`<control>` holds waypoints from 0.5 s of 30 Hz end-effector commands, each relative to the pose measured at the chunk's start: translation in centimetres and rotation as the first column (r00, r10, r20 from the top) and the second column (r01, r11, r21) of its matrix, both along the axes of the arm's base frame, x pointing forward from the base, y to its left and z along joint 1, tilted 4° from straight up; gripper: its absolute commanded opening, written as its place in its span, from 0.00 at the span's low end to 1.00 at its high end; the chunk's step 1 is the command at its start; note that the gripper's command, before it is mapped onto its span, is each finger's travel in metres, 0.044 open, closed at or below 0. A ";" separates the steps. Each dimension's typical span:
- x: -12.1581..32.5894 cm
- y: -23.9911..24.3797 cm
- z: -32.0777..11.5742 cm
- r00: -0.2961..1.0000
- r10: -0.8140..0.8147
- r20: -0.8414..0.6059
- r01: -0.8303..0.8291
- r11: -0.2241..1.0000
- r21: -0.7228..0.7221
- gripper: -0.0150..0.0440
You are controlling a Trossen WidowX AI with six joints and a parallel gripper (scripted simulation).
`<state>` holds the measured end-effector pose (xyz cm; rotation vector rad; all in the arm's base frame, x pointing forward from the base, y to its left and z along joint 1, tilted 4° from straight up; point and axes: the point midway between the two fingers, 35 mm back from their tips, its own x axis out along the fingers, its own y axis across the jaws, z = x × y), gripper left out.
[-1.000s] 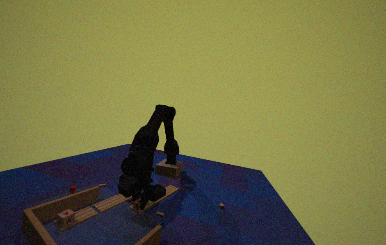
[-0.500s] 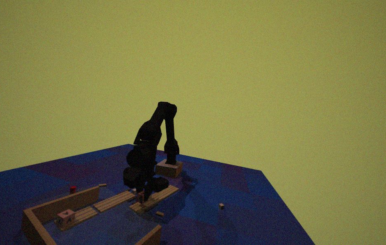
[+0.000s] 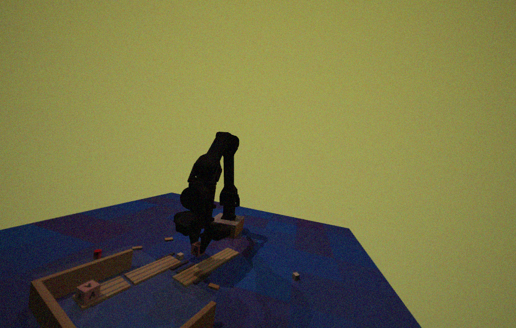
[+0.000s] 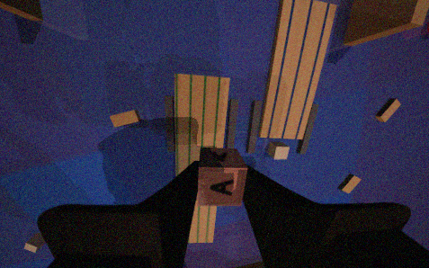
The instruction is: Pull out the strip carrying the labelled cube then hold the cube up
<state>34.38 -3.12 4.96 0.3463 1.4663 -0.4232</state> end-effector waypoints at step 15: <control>-4.2 0.6 1.8 1.000 -0.004 -0.003 0.004 1.000 0.004 0.25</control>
